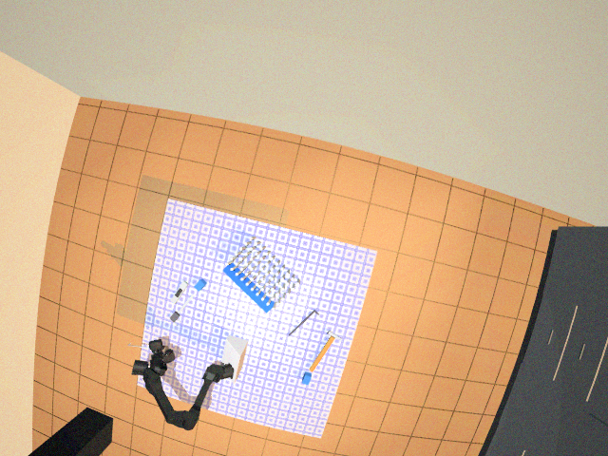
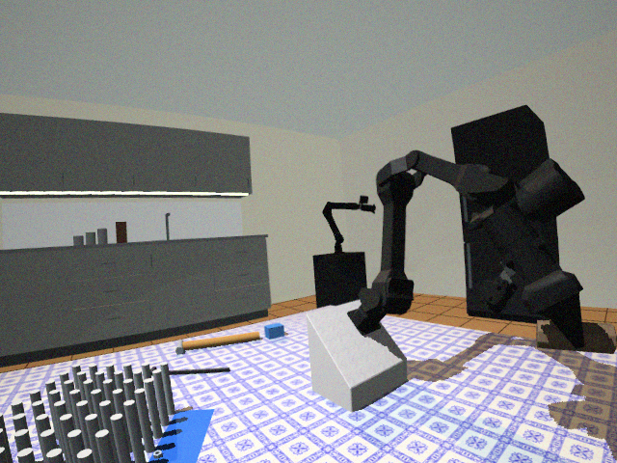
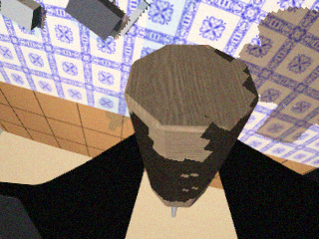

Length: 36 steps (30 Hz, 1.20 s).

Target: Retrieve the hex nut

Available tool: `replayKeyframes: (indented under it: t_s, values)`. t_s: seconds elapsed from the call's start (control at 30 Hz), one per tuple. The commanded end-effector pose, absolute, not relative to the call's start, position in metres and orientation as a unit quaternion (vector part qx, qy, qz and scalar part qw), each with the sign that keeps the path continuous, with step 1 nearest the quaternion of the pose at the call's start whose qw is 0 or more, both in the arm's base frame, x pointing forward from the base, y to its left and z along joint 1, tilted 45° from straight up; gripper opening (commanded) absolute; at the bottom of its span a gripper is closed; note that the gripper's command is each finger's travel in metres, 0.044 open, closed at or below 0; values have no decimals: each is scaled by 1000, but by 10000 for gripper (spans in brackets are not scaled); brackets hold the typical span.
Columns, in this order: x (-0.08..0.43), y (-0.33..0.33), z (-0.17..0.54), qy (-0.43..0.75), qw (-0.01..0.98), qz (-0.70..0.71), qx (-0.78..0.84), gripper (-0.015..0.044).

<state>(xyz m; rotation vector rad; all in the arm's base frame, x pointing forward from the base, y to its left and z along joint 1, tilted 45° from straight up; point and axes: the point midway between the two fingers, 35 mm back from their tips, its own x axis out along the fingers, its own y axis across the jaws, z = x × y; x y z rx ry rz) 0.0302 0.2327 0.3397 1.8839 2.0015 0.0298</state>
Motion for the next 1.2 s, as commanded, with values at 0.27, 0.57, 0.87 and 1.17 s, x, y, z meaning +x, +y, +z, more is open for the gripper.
replayKeyframes:
  t_s: [0.27, 0.57, 0.87, 1.17]
  values:
    - [17, 230, 343, 728, 135, -42, 671, 0]
    - [18, 238, 339, 728, 135, -42, 671, 0]
    - [20, 247, 335, 728, 135, -42, 671, 0]
    - [21, 255, 330, 728, 135, -42, 671, 0]
